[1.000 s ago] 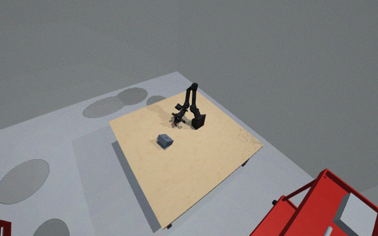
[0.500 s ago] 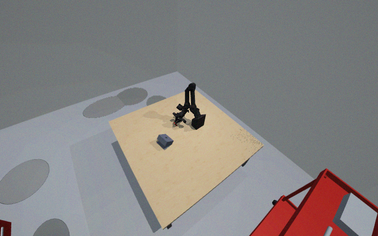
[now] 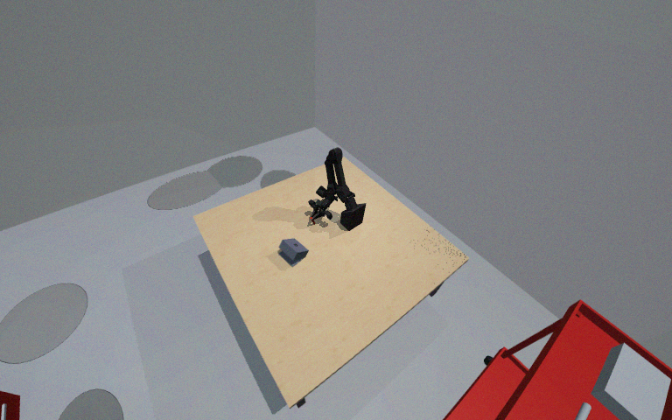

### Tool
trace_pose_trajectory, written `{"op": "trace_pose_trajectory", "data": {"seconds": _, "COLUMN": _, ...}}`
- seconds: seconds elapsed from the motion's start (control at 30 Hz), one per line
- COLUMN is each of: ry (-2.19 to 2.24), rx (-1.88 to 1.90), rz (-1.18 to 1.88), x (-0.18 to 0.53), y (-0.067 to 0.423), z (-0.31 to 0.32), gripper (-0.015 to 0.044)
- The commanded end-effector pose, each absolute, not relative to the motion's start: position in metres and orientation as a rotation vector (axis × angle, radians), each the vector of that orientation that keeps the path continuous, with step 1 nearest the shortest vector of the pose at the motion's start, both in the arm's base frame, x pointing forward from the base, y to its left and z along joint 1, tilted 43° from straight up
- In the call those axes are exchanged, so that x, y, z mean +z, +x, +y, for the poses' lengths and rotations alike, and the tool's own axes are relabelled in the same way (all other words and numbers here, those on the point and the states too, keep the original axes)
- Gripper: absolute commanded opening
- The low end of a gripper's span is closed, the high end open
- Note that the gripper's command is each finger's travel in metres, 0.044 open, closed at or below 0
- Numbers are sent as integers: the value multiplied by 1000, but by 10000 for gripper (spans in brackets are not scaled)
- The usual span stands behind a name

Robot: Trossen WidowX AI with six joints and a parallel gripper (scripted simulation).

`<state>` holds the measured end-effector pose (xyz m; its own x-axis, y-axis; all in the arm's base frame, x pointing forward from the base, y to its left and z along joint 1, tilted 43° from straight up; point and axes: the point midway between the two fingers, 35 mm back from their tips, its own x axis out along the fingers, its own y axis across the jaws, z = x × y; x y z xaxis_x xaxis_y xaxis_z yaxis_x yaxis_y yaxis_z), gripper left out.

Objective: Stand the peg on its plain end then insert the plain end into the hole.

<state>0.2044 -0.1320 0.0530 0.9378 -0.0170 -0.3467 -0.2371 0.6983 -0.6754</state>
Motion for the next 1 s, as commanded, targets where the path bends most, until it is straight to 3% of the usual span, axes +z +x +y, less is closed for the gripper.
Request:
{"op": "trace_pose_trajectory", "data": {"seconds": 0.0, "ry": -797, "rx": 140, "rz": 304, "x": 54, "y": 202, "z": -133, "gripper": 49}}
{"op": "trace_pose_trajectory", "data": {"seconds": 0.97, "ry": -776, "rx": 195, "rz": 174, "x": 52, "y": 191, "z": -138, "gripper": 49}}
